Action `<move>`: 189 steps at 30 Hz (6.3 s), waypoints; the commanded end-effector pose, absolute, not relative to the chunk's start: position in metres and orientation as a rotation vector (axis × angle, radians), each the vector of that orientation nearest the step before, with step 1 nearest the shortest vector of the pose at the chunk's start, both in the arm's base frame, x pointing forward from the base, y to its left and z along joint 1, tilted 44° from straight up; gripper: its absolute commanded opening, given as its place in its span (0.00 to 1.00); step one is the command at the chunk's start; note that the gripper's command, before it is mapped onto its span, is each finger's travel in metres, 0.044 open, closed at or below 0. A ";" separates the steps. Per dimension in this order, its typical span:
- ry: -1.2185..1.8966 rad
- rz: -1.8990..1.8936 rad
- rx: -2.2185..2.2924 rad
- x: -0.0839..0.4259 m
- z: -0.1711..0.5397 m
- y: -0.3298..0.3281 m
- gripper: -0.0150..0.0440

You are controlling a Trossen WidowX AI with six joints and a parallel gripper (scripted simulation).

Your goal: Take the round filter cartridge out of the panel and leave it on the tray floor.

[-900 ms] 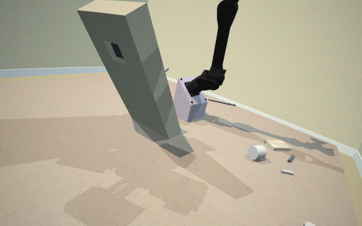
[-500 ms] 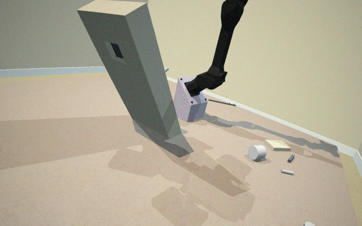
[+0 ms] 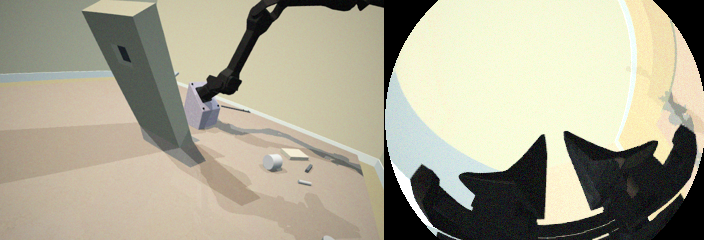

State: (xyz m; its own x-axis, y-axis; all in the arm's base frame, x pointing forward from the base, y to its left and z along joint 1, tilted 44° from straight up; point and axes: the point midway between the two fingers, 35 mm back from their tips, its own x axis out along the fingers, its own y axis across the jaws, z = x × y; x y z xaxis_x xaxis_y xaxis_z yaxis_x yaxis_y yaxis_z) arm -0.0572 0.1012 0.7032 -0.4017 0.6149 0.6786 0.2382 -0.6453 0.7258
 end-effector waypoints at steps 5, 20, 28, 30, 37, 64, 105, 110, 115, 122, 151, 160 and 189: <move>0.934 1.702 1.444 0.033 0.643 0.194 0.41; 0.690 0.968 1.248 0.244 0.495 0.182 0.41; 0.654 0.633 1.198 0.316 0.411 0.098 0.41; 0.649 0.556 1.194 0.326 0.389 0.073 0.41; 0.637 0.305 1.210 0.335 0.316 -0.023 0.41; 0.619 -0.017 1.555 0.267 0.169 -0.156 0.41; 0.613 -0.012 1.556 0.310 0.151 -0.136 0.41; 0.613 -0.012 1.556 0.310 0.151 -0.137 0.41; 0.613 -0.012 1.556 0.310 0.151 -0.137 0.41; 0.613 -0.012 1.556 0.311 0.151 -0.137 0.41; 0.612 -0.011 1.556 0.321 0.147 -0.132 0.41; 0.612 -0.011 1.556 0.324 0.146 -0.131 0.41; 0.605 -0.006 1.558 0.324 0.147 -0.132 0.25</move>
